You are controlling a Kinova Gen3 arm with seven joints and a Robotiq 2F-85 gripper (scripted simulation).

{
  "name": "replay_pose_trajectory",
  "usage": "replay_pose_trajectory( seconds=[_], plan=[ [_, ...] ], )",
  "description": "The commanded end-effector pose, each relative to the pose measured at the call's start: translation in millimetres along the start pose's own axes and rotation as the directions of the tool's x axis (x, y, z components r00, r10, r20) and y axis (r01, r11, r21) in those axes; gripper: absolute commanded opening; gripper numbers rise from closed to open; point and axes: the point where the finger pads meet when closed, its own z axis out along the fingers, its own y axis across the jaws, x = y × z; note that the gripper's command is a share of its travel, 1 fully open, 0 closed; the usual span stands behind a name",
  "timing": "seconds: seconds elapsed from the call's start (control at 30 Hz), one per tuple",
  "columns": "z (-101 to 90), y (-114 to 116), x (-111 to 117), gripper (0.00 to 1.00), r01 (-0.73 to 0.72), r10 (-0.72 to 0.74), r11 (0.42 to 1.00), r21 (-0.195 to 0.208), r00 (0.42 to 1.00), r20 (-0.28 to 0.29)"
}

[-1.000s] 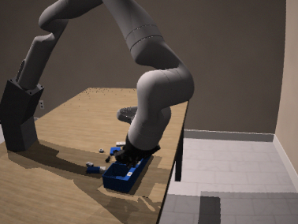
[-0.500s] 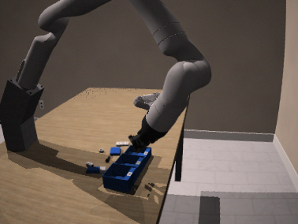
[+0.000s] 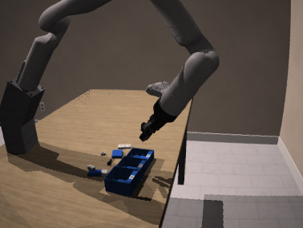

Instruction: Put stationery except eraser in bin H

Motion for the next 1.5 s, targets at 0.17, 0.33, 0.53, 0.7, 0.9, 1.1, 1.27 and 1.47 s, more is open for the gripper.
replay_pose_trajectory(
  seconds=[0.17, 0.33, 0.53, 0.7, 0.9, 1.1, 1.27, 1.47],
  plan=[
    [-3.9, 36, 26, 0.09, 0.129, -0.13, 0.988, 0.09, 0.991, 0.014],
    [-4.1, 50, 39, 0.09, 0.17, -0.173, 0.978, 0.121, 0.985, 0.015],
    [-5.6, 73, 64, 0.09, 0.289, -0.299, 0.936, 0.203, 0.954, 0.019],
    [-7.3, 89, 84, 0.09, 0.365, -0.382, 0.896, 0.254, 0.924, 0.019],
    [-4.4, 86, 107, 0.09, 0.392, -0.434, 0.879, 0.272, 0.893, 0.117],
    [8.5, 46, 135, 0.09, 0.375, -0.441, 0.89, 0.261, 0.853, 0.279],
    [14.9, 27, 149, 0.09, 0.367, -0.441, 0.893, 0.26, 0.827, 0.347],
    [28.1, -13, 177, 0.09, 0.361, -0.441, 0.896, 0.256, 0.789, 0.428]
  ],
)
